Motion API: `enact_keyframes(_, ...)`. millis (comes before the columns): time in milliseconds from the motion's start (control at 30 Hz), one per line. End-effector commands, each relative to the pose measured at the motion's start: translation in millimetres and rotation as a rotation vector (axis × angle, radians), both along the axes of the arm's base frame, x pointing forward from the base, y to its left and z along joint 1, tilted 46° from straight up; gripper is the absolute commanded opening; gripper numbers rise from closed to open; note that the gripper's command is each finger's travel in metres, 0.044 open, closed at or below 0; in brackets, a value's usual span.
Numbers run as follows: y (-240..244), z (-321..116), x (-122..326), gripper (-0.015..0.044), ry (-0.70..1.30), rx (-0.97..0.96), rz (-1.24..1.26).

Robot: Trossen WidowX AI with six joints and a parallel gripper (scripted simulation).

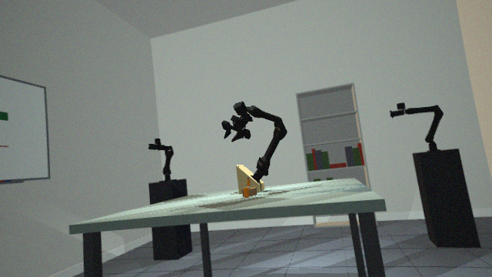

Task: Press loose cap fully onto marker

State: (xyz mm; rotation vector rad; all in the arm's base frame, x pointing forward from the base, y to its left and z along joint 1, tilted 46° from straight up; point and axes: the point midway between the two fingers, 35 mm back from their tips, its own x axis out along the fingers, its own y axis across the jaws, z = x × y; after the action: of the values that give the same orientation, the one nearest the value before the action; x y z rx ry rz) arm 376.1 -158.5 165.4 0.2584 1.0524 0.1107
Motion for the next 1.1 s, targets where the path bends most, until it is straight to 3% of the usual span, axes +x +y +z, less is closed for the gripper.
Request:
enact_keyframes(0,42,-27,7,0.0238,0.111,0.125,0.038)
enact_keyframes(500,188,-96,-7,0.0238,0.677,0.563,0.075)
enact_keyframes(1067,213,-123,-10,0.0238,0.685,0.569,0.075)
